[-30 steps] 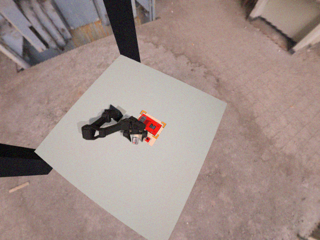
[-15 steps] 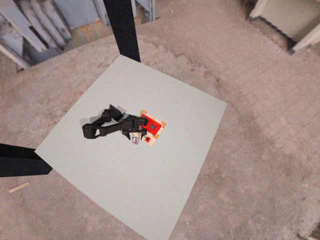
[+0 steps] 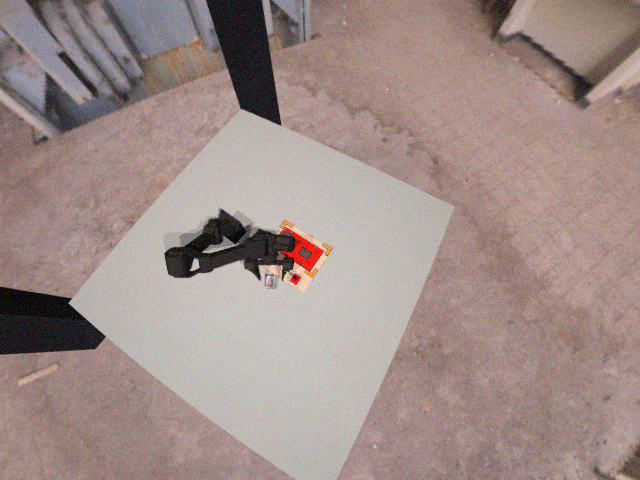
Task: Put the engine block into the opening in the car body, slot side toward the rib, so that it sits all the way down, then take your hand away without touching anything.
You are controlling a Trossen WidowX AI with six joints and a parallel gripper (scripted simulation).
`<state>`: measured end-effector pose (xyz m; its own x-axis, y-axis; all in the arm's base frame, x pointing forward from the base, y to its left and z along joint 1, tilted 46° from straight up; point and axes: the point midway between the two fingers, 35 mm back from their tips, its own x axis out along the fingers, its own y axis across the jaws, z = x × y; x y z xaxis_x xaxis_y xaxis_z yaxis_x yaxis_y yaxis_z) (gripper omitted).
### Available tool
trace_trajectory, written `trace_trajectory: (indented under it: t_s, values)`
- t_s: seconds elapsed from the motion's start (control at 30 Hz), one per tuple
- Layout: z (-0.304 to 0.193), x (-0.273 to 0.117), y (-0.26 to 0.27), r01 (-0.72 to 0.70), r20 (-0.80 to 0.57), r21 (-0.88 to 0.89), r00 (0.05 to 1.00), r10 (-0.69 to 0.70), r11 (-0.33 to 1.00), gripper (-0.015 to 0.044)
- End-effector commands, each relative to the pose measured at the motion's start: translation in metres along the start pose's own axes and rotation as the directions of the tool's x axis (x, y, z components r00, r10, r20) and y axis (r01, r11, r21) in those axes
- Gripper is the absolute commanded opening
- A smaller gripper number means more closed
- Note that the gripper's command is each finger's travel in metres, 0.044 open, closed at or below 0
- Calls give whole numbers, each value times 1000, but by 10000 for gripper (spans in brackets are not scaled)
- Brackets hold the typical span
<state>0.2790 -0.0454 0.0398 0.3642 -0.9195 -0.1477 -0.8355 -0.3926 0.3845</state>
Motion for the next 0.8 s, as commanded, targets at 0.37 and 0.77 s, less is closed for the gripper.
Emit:
trace_trajectory:
  t_s: [0.37,0.77]
  values:
    - [-3,0,-6,-11,64,270,998,-7,963,440]
    - [-8,-1,-12,-81,151,614,988,-16,785,440]
